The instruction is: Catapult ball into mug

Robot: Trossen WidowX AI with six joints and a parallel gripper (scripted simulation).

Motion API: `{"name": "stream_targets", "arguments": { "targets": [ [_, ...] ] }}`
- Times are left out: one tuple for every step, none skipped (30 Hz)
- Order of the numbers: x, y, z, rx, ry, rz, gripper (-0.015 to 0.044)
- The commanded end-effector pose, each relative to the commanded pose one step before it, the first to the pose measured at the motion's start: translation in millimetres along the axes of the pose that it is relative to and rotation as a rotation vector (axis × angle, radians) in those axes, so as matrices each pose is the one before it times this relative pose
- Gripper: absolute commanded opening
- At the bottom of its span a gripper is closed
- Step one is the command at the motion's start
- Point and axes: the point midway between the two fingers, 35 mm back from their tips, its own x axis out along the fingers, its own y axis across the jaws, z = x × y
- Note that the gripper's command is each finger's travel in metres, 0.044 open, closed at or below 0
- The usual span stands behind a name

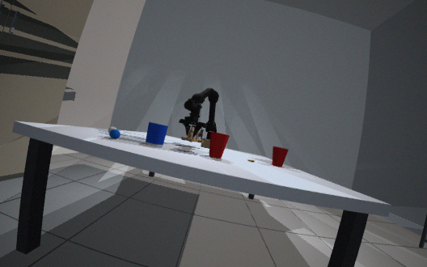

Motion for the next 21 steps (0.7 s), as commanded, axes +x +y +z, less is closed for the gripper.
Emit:
{"name": "stream_targets", "arguments": {
  "targets": [
    [-11.58,-0.28,4.32,0.0041,-0.01856,0.00036,0.0000],
    [0.81,0.00,0.06,0.0000,0.00001,0.00000,0.0000],
    [1.07,-0.01,0.08,0.0000,0.00002,0.00000,0.0000],
    [1.57,-0.01,0.10,0.0001,0.00002,0.00000,0.0000],
    [1.64,-0.01,0.10,0.0001,0.00003,0.00000,0.0000],
    [1.66,-0.01,0.09,0.0001,0.00003,0.00000,0.0000],
    [1.65,-0.01,0.08,0.0001,0.00003,0.00000,0.0000],
    [1.65,-0.01,0.07,0.0001,0.00003,0.00000,0.0000],
    [1.65,-0.01,0.06,0.0001,0.00003,0.00000,0.0000],
    [1.65,-0.01,0.05,0.0001,0.00003,0.00000,0.0000],
    [1.65,-0.01,0.04,0.0001,0.00003,0.00000,0.0000],
    [1.65,-0.01,0.03,0.0001,0.00003,0.00000,0.0000],
    [1.64,-0.01,0.02,0.0001,0.00003,0.00000,0.0000],
    [1.64,-0.01,0.01,0.0001,0.00004,0.00000,0.0000],
    [1.64,-0.01,0.00,0.0001,0.00004,0.00000,0.0000],
    [1.64,-0.01,0.00,0.0001,0.00004,0.00000,0.0000],
    [1.64,-0.01,-0.01,0.0001,0.00004,0.00000,0.0000],
    [1.64,-0.01,-0.02,0.0001,0.00004,0.00000,0.0000],
    [1.63,-0.01,-0.03,0.0001,0.00004,0.00000,0.0000],
    [1.63,-0.01,-0.04,0.0001,0.00004,0.00000,0.0000],
    [1.63,-0.01,-0.05,0.0001,0.00004,0.00000,0.0000]
  ]
}}
